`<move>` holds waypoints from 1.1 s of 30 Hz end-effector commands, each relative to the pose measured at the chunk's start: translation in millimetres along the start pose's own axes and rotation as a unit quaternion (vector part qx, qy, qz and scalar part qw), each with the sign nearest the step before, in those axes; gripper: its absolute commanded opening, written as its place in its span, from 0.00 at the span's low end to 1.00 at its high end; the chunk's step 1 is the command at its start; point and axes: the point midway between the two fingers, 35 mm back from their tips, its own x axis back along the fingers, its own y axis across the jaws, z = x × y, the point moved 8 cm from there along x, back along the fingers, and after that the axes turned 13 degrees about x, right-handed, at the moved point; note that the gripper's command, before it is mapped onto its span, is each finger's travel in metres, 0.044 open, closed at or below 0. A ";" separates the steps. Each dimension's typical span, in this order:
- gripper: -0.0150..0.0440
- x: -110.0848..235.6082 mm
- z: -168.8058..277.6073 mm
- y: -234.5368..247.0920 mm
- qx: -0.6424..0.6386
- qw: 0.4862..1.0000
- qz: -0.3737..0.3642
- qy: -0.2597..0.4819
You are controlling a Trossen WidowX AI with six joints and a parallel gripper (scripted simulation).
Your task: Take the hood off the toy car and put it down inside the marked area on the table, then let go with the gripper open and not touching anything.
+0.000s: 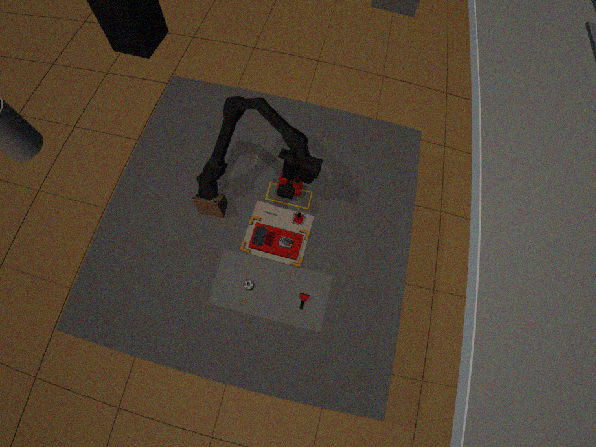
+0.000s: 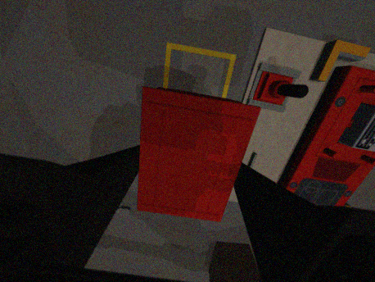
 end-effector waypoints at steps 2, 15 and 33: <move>0.25 -3.4 0.3 -0.7 -0.003 1.000 -0.002 -0.001; 0.25 -11.8 -0.4 -0.9 -0.003 1.000 -0.001 -0.001; 0.25 -23.4 -1.0 -1.1 -0.003 1.000 -0.001 -0.001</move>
